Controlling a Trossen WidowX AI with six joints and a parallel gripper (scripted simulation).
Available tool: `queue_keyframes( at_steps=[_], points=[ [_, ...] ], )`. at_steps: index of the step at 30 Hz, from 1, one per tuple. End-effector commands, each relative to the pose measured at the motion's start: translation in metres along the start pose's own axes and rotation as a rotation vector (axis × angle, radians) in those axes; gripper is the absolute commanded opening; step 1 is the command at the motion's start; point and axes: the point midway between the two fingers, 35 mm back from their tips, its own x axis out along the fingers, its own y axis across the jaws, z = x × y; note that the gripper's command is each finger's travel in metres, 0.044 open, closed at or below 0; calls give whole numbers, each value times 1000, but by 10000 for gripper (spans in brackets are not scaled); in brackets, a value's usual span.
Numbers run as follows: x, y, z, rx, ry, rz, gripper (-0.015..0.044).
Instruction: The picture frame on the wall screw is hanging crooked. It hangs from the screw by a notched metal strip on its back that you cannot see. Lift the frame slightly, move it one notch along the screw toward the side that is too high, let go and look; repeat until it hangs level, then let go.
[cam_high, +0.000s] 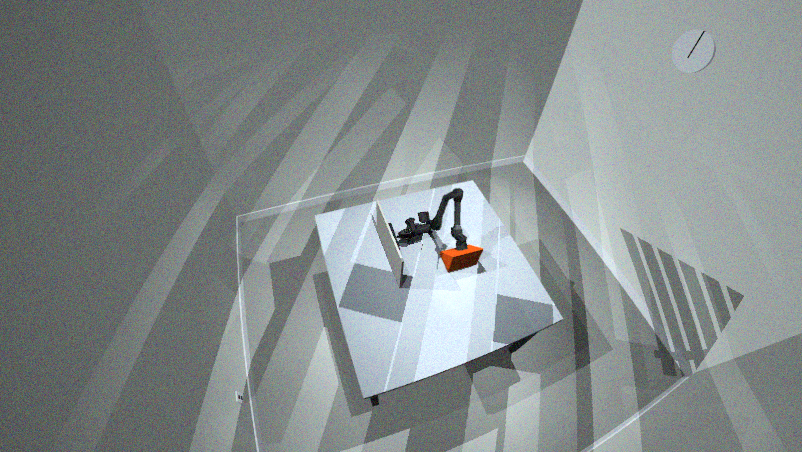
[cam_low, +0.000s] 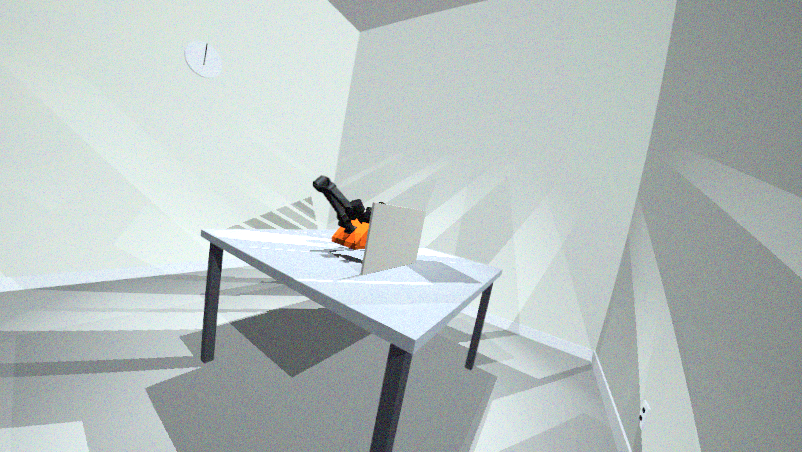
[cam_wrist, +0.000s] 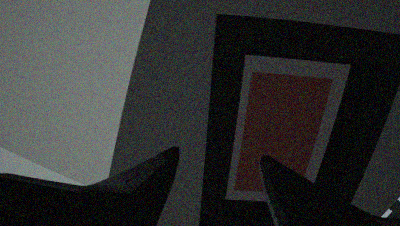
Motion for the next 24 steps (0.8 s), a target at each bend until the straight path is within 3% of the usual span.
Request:
queue_keyframes(
  at_steps=[1, 24],
  points=[
    [7, 0, 1, -1, -4, -1, 260],
    [31, 0, 1, -1, -5, 0, 260]
  ],
)
